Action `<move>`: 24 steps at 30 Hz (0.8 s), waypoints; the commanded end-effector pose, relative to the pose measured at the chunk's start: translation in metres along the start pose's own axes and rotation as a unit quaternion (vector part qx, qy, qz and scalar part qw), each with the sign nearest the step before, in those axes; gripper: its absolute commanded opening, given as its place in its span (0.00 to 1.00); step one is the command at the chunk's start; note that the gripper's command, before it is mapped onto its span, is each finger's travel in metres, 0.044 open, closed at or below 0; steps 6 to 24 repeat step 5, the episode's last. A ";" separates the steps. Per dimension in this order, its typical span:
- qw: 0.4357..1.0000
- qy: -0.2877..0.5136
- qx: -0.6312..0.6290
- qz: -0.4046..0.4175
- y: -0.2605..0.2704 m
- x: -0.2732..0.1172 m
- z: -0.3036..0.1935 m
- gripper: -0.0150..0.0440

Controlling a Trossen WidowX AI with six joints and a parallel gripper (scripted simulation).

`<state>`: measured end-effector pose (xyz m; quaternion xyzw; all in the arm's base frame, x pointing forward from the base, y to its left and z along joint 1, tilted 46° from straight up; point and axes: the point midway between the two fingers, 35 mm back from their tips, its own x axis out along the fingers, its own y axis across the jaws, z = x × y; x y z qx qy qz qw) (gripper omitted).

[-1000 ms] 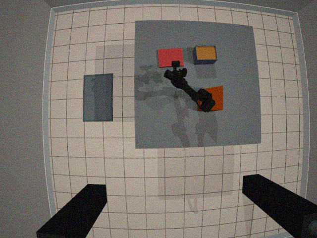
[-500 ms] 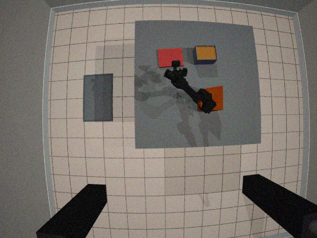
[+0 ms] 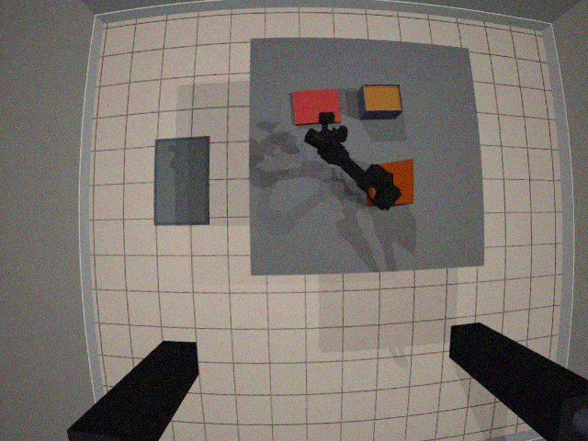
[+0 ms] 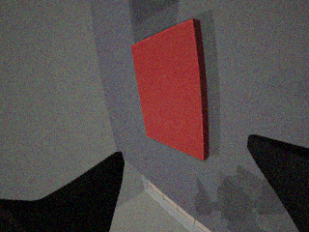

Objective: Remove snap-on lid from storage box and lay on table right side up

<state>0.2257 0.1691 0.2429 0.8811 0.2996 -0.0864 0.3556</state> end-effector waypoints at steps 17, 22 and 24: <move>1.000 0.001 -0.002 -0.003 -0.001 0.000 0.000 1.00; 1.000 0.001 -0.002 -0.003 -0.001 0.000 0.000 1.00; 1.000 0.001 -0.002 -0.003 -0.001 0.000 0.000 1.00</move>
